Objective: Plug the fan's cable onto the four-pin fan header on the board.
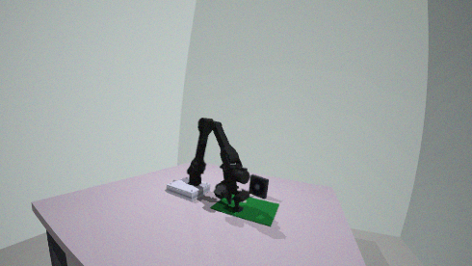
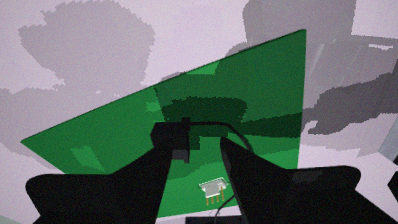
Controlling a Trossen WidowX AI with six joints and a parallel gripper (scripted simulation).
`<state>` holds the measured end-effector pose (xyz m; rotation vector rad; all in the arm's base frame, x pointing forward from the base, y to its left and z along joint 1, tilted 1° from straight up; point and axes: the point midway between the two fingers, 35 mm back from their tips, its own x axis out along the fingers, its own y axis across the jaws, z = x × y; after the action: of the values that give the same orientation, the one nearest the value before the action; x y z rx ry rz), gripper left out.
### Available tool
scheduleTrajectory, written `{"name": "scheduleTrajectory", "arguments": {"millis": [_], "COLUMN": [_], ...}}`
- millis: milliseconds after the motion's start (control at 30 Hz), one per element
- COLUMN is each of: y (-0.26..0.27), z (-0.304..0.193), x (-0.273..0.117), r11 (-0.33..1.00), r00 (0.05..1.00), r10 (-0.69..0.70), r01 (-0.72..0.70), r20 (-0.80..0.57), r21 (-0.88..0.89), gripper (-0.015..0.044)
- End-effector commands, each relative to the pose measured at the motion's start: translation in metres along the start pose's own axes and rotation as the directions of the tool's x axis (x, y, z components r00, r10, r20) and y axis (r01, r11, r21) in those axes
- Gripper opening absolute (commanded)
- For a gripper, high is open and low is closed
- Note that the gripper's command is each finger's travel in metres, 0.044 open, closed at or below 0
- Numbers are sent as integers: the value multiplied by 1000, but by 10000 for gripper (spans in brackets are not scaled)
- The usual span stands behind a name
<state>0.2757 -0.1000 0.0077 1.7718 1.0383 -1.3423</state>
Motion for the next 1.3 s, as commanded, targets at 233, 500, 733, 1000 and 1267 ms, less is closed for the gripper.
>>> {"name": "scheduleTrajectory", "arguments": {"millis": [233, 500, 733, 1000, 1267], "y": [4, 5, 4, 3, 3], "z": [-11, -20, -27, -25, -25], "x": [-27, -50, -70, -62, -62], "r11": [1000, 999, 999, 999, 999], "r00": [995, 984, 971, 976, 976], "r10": [-25, -36, -39, -43, -43], "r01": [25, 36, 40, 45, 45], "r20": [99, 176, 236, 213, 213], "r21": [3, 2, 1, -2, -2], "gripper": [205, 205, 205, 205, 205]}}
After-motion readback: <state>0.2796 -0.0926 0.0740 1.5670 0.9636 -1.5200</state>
